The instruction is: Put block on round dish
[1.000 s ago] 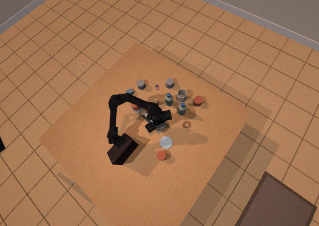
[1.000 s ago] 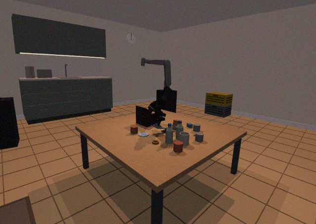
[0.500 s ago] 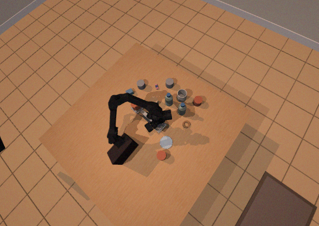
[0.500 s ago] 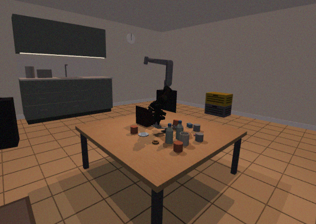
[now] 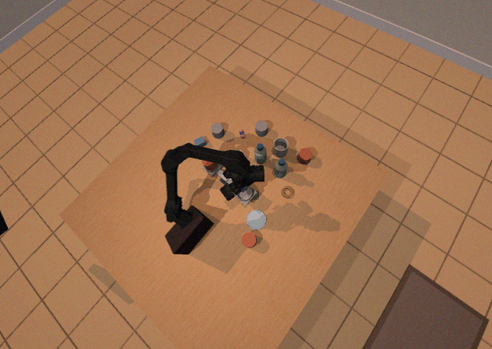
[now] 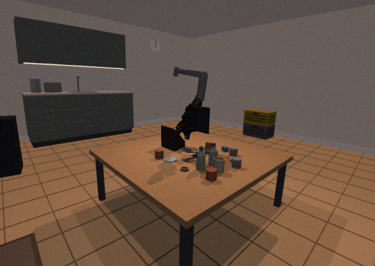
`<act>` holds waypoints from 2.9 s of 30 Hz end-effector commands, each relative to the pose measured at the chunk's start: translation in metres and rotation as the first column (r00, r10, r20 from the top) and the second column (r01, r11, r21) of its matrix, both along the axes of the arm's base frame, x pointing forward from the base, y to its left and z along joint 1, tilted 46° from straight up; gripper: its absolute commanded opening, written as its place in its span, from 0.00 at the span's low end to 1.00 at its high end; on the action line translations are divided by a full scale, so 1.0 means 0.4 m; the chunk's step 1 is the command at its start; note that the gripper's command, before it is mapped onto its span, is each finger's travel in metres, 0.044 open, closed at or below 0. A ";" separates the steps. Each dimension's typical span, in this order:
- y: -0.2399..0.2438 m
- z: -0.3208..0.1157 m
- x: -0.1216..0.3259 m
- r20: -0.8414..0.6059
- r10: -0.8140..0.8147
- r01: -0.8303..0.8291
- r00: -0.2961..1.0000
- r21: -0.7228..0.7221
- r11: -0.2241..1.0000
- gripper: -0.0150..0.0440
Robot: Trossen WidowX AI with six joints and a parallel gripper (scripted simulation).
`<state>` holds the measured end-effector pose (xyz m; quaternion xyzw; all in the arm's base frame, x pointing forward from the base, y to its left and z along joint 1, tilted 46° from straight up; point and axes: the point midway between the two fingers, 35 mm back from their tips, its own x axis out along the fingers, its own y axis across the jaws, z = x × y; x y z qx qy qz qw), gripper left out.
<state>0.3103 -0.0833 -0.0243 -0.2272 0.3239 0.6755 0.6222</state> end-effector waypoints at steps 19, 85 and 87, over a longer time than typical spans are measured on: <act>-0.071 -0.358 -0.124 0.000 0.007 -0.007 1.000 -0.007 1.000 0.25; -0.089 -0.367 -0.135 0.001 0.005 -0.005 1.000 -0.007 1.000 1.00; -0.133 -0.321 -0.129 0.003 -0.001 0.001 1.000 -0.009 1.000 1.00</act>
